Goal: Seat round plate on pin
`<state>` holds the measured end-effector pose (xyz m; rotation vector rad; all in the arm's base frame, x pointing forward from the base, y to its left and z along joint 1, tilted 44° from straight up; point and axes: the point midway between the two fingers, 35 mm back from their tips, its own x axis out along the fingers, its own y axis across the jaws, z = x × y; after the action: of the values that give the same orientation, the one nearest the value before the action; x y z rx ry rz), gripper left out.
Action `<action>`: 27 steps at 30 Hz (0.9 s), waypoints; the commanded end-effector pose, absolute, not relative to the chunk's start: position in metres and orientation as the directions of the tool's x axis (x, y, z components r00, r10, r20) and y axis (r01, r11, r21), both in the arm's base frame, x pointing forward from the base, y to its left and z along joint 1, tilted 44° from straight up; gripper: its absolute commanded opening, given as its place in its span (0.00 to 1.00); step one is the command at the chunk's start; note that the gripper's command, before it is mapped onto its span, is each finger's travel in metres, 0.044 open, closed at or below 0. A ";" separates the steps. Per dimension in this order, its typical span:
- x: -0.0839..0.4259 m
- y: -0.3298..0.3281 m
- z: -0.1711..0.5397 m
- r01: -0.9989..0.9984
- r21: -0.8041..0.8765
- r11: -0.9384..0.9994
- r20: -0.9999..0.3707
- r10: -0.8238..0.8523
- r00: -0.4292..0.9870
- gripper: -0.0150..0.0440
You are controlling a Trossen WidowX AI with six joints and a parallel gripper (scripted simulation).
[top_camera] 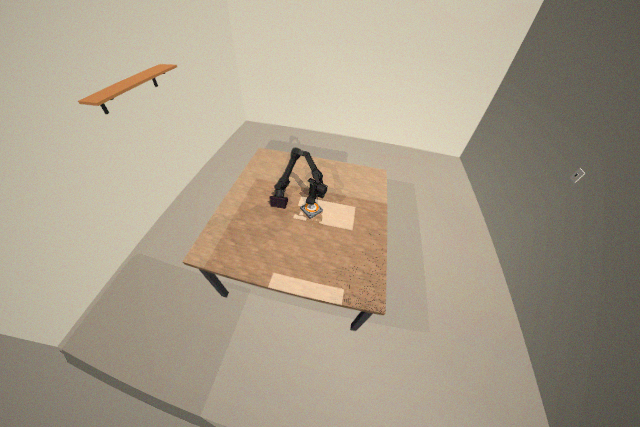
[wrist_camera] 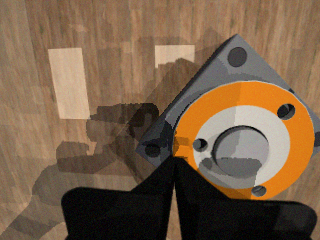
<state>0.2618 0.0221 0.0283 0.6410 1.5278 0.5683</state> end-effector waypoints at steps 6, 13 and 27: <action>0.269 0.024 0.029 0.033 0.696 0.717 -0.717 0.697 -0.005 0.25; 0.271 0.024 0.029 0.033 0.696 0.717 -0.717 0.697 -0.005 0.25; 0.279 0.022 0.028 0.033 0.696 0.717 -0.717 0.697 -0.004 0.25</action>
<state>0.2709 0.0219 0.0281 0.6413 1.5260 0.5720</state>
